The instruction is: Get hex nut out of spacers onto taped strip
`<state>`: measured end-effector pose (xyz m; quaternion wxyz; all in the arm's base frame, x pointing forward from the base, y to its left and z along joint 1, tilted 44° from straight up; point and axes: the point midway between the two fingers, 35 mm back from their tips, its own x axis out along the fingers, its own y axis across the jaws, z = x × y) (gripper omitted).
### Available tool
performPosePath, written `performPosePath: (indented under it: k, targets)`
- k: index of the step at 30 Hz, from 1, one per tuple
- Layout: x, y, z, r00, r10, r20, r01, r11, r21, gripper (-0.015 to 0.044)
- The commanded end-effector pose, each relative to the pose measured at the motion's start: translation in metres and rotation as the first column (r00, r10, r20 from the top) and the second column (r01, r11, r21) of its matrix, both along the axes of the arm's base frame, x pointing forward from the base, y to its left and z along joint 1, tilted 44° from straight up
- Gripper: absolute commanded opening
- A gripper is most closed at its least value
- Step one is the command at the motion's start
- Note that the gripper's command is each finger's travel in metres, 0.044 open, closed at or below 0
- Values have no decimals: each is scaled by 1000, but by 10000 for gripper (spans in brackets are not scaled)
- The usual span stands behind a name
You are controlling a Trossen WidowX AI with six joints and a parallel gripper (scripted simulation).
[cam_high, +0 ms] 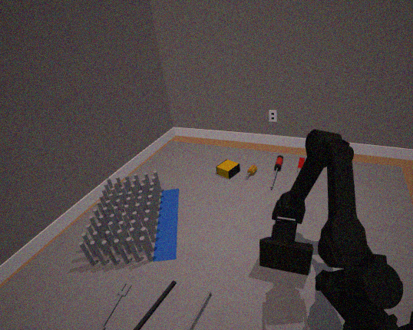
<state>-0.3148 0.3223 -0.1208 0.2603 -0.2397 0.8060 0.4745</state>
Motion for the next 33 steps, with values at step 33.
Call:
performPosePath:
  k: [33]
  targets:
    - [480,79,128,523,-739,425,150,571,807,440]
